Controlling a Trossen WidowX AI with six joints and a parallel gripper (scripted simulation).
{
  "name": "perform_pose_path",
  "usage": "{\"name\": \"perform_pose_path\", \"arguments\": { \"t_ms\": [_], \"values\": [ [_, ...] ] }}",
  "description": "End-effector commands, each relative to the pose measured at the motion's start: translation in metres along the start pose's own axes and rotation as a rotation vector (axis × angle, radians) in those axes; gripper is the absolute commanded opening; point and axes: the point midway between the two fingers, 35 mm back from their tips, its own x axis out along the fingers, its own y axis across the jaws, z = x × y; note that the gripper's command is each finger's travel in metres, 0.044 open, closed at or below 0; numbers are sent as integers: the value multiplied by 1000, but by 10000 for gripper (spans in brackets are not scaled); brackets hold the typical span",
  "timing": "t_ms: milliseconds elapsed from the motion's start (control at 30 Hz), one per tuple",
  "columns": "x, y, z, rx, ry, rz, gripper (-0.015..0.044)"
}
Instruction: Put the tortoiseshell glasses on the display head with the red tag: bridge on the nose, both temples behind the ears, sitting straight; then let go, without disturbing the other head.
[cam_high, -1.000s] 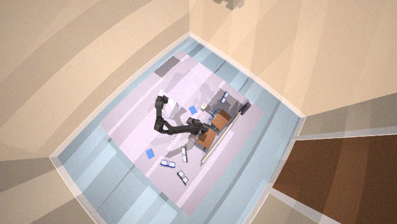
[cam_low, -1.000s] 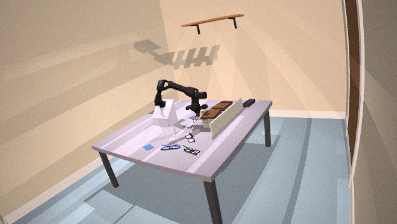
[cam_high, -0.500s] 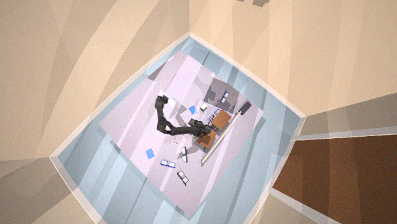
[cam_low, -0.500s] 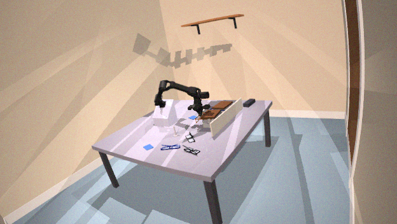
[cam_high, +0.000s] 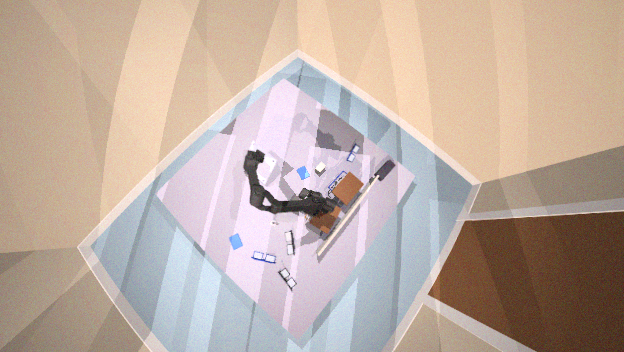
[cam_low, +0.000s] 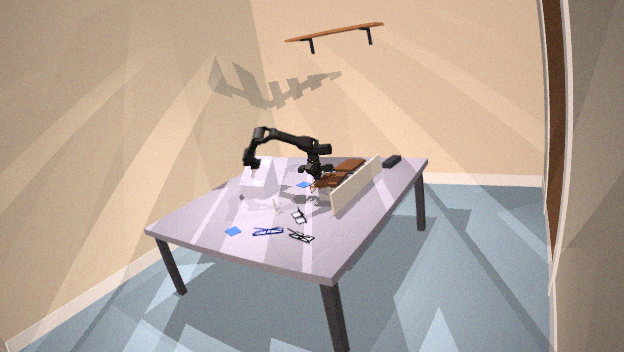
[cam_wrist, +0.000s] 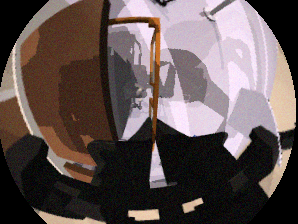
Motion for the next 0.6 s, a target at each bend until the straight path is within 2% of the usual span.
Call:
{"name": "perform_pose_path", "arguments": {
  "t_ms": [0,567],
  "values": [
    [1,4,0,-4,-6,1,0],
    [2,4,0,-4,-6,1,0]
  ]
}}
